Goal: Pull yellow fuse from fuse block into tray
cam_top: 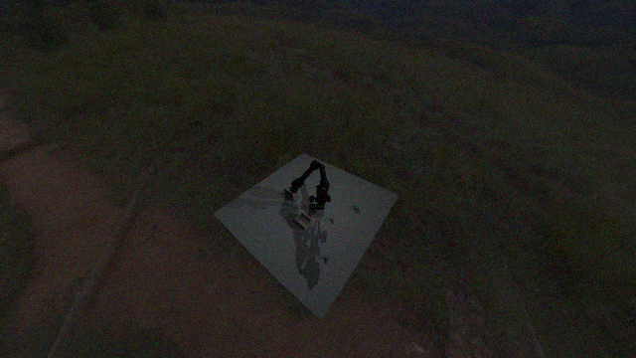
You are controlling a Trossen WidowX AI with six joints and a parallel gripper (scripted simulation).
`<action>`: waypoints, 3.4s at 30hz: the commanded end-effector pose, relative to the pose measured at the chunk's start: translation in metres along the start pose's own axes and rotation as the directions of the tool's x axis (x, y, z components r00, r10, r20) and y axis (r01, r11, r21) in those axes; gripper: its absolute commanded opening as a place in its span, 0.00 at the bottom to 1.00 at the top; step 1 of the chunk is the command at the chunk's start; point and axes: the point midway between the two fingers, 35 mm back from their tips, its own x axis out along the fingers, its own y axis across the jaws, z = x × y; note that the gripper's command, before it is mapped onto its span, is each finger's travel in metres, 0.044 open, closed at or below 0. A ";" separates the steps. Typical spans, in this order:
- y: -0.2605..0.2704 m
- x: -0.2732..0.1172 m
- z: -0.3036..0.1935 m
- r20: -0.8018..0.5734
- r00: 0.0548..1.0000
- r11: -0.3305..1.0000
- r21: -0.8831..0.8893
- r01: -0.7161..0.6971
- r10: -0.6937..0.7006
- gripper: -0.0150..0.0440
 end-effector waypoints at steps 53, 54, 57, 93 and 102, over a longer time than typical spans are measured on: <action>0.000 0.008 0.000 0.000 1.000 1.000 -0.001 -0.001 0.001 0.25; 0.000 0.007 0.000 0.000 1.000 1.000 -0.001 -0.001 0.001 0.25; 0.000 0.006 0.000 0.000 1.000 1.000 -0.001 -0.001 0.001 0.25; 0.000 -0.012 0.000 0.000 1.000 1.000 0.002 -0.002 0.002 0.25; 0.000 -0.016 0.000 -0.001 1.000 1.000 0.002 -0.002 0.002 0.25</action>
